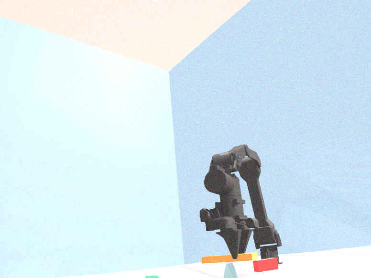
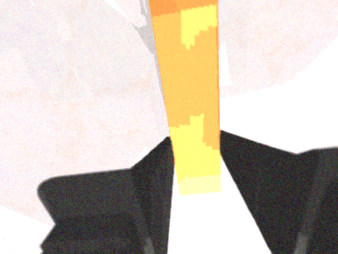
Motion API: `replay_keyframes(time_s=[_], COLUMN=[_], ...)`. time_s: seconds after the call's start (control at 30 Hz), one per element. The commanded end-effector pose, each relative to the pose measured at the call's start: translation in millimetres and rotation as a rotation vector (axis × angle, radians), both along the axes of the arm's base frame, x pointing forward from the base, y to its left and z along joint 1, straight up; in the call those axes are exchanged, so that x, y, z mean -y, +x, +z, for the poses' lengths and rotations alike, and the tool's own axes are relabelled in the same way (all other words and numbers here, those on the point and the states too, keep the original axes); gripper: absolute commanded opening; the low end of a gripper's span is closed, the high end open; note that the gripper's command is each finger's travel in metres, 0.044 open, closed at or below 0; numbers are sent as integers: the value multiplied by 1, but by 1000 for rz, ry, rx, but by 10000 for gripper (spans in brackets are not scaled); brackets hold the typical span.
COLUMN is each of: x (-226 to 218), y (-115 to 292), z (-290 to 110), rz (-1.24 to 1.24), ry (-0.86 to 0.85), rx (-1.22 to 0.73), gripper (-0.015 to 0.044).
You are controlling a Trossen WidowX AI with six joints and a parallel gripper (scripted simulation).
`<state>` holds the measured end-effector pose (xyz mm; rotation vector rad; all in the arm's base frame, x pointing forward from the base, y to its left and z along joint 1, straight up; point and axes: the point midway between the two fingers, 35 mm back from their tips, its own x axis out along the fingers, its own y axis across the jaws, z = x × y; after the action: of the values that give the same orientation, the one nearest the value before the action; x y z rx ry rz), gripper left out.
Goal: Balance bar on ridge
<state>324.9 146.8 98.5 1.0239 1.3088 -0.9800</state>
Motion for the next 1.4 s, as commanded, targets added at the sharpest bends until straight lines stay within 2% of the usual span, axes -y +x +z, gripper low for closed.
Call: replay_keyframes(time_s=[0.0, 0.83, 1.03, 1.37], x=[0, 0, 0, 0], y=[0, 0, 0, 0], z=[0, 0, 0, 0], rz=[0, 0, 0, 0], ry=[0, 0, 0, 0], rx=[0, 0, 0, 0], gripper=[0, 0, 157, 167])
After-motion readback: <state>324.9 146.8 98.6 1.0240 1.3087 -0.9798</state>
